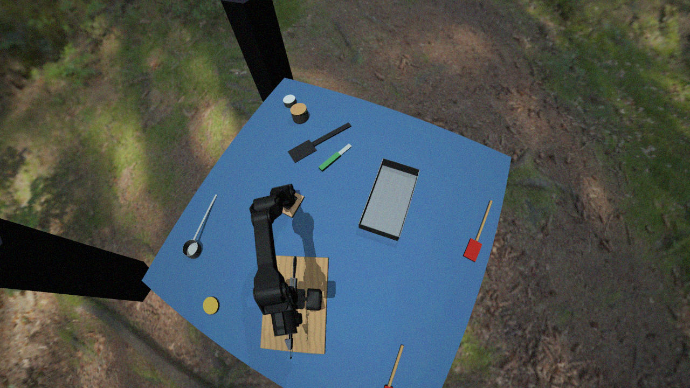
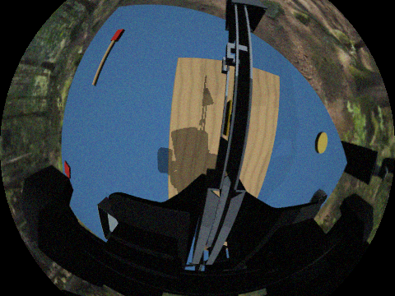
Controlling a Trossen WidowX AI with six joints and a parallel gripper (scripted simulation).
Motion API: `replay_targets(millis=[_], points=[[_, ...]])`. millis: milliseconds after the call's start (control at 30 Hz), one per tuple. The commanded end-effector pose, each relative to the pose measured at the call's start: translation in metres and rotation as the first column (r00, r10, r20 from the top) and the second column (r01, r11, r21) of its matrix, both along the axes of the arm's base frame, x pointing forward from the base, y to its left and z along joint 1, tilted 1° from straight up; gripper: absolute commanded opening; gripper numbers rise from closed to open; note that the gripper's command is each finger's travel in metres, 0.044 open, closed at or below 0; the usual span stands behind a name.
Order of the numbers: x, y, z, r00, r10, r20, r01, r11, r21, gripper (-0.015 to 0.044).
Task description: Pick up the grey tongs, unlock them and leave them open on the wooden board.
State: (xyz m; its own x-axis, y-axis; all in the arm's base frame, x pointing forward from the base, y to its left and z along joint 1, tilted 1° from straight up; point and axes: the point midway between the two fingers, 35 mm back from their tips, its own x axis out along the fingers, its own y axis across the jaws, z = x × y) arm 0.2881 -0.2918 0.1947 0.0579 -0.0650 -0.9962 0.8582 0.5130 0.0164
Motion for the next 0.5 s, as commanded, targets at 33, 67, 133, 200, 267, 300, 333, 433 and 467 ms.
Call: replay_targets(millis=[33,67,133,200,267,300,333,433,467], points=[[0.002,-0.001,0.003,1.0,-0.004,0.013,0.004,1.0,-0.004,-0.015],[0.002,-0.001,0.002,1.0,-0.004,0.012,0.004,1.0,-0.003,-0.015],[0.002,-0.002,0.0,1.0,-0.004,0.012,0.004,1.0,-0.003,-0.015],[0.003,-0.002,-0.003,1.0,-0.004,0.012,0.004,1.0,-0.001,-0.015],[0.004,-0.003,-0.006,1.0,-0.004,0.011,0.004,1.0,0.0,-0.015],[0.004,-0.003,-0.007,1.0,-0.004,0.011,0.004,1.0,0.0,-0.015],[0.004,-0.003,-0.009,1.0,-0.003,0.01,0.003,1.0,0.001,-0.015],[0.005,-0.004,-0.014,1.0,-0.003,0.01,0.003,1.0,0.002,-0.015],[0.005,-0.004,-0.015,1.0,-0.003,0.009,0.003,1.0,0.003,-0.015]])
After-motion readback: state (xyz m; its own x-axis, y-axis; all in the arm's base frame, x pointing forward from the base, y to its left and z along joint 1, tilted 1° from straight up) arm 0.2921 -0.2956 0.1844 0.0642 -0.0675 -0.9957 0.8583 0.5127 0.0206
